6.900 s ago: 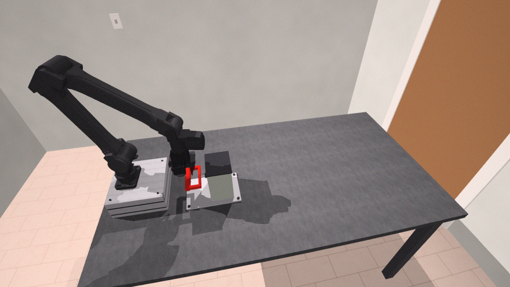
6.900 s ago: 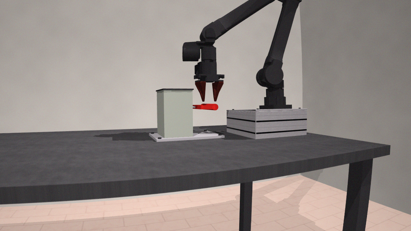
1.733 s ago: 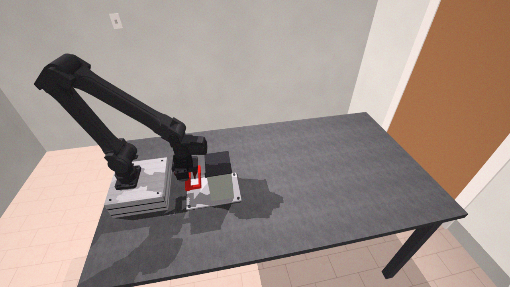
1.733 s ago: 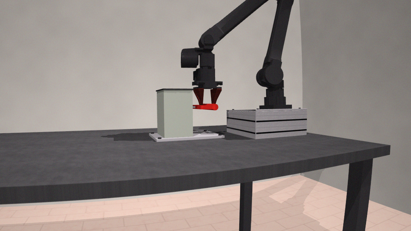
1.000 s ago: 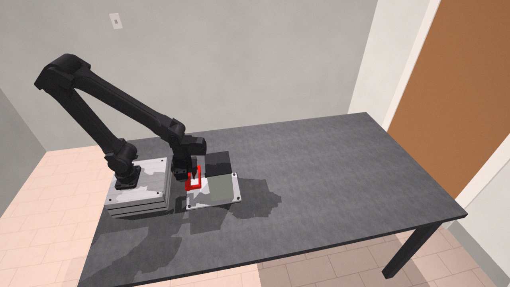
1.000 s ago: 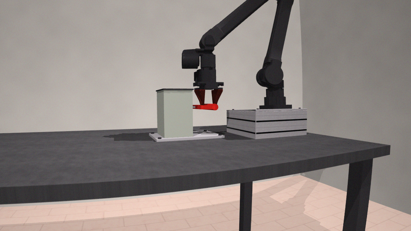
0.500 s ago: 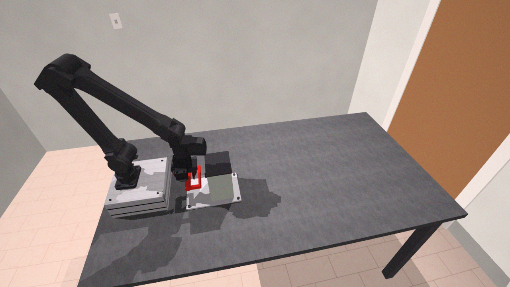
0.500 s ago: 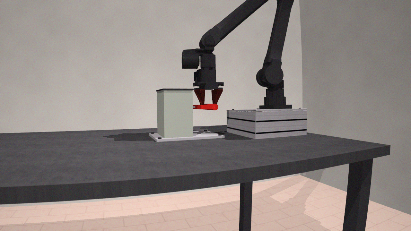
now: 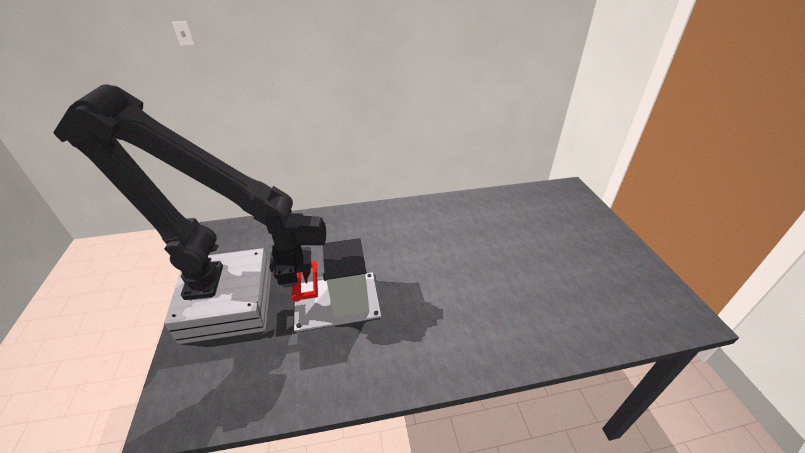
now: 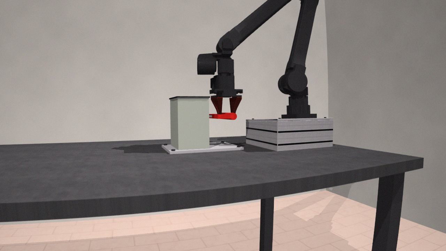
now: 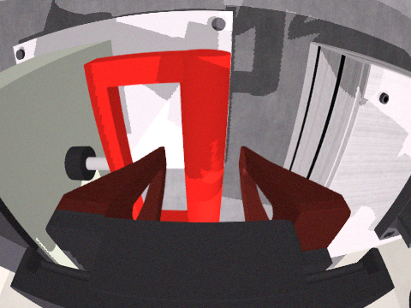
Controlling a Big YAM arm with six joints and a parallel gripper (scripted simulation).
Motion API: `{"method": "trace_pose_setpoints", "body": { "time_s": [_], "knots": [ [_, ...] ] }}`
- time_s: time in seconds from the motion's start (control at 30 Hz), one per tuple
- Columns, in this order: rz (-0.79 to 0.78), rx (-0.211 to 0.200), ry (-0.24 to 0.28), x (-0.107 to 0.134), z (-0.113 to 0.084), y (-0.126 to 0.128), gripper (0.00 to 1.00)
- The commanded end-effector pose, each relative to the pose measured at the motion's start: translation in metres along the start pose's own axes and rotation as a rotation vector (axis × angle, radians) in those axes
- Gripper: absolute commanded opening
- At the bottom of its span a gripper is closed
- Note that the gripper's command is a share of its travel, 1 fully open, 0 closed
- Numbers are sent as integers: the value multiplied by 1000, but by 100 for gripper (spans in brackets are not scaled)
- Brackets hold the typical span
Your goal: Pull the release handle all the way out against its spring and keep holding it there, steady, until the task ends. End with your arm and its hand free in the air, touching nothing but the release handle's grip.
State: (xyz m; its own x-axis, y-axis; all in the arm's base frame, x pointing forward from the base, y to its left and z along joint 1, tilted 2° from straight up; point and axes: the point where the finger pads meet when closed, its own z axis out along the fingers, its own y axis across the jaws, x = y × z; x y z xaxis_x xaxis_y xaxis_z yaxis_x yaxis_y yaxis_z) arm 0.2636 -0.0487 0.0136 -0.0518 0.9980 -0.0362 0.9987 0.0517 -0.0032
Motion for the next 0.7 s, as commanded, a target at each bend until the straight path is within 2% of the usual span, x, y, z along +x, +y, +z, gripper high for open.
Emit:
{"method": "trace_pose_setpoints", "body": {
  "time_s": [0.0, 0.17, 0.2, 0.67],
  "knots": [
    [-4, 4, 3, -1, 4, 0, 48],
    [-4, 4, 3, -1, 4, 0, 48],
    [-4, 4, 3, -1, 4, 0, 0],
    [-4, 4, 3, -1, 4, 0, 0]
  ]
}}
